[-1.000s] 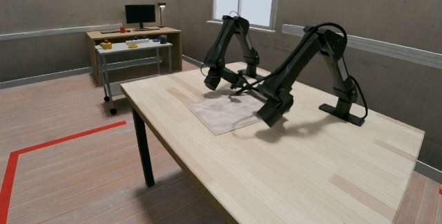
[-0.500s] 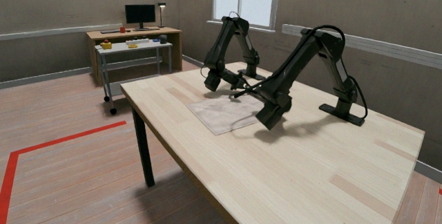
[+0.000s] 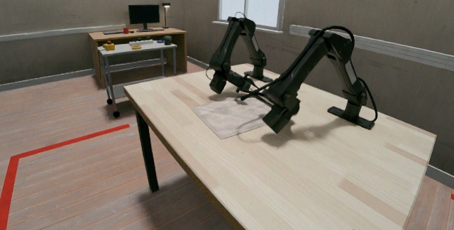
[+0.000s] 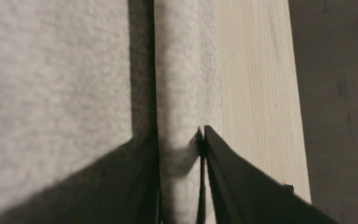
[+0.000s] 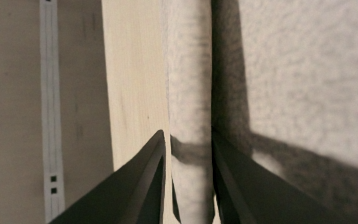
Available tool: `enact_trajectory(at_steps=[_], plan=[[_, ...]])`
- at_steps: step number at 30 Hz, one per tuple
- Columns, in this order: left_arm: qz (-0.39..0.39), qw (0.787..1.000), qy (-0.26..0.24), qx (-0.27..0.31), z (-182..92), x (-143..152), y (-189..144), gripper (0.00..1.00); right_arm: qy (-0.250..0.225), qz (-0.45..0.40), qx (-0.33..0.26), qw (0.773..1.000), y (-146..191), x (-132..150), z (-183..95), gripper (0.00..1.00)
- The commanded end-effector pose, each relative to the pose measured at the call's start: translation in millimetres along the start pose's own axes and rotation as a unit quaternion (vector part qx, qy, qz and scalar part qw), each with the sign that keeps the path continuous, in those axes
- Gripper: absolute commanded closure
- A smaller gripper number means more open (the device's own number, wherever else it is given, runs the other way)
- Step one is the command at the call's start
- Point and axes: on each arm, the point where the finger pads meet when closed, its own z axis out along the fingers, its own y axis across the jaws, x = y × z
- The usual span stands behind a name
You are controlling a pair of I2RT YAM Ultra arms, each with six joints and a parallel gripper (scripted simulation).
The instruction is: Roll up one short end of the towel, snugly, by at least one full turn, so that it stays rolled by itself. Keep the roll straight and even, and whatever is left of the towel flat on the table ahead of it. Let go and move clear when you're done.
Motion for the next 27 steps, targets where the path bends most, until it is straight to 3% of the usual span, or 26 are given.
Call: enact_trajectory(at_steps=[1, 8, 15, 27], plan=[[0.017, 1.0, -0.01, -0.013, -10.4, -5.8, -5.1, 0.73, -0.012, -0.022, 0.012, 1.0, -2.1, -11.0, -9.9, 0.69], [0.017, 1.0, -0.01, -0.013, -11.7, -6.8, -7.2, 0.58, -0.012, -0.022, 0.012, 1.0, 0.1, -11.9, -11.0, 0.54], [0.017, 1.0, -0.01, -0.013, -18.1, -6.7, -7.4, 0.58, -0.012, -0.022, 0.012, 1.0, 0.3, -11.7, -17.5, 0.54], [0.017, 1.0, -0.01, -0.013, -52.4, -6.0, -8.3, 0.58, -0.012, -0.022, 0.012, 1.0, 1.1, -10.9, -51.7, 0.54]])
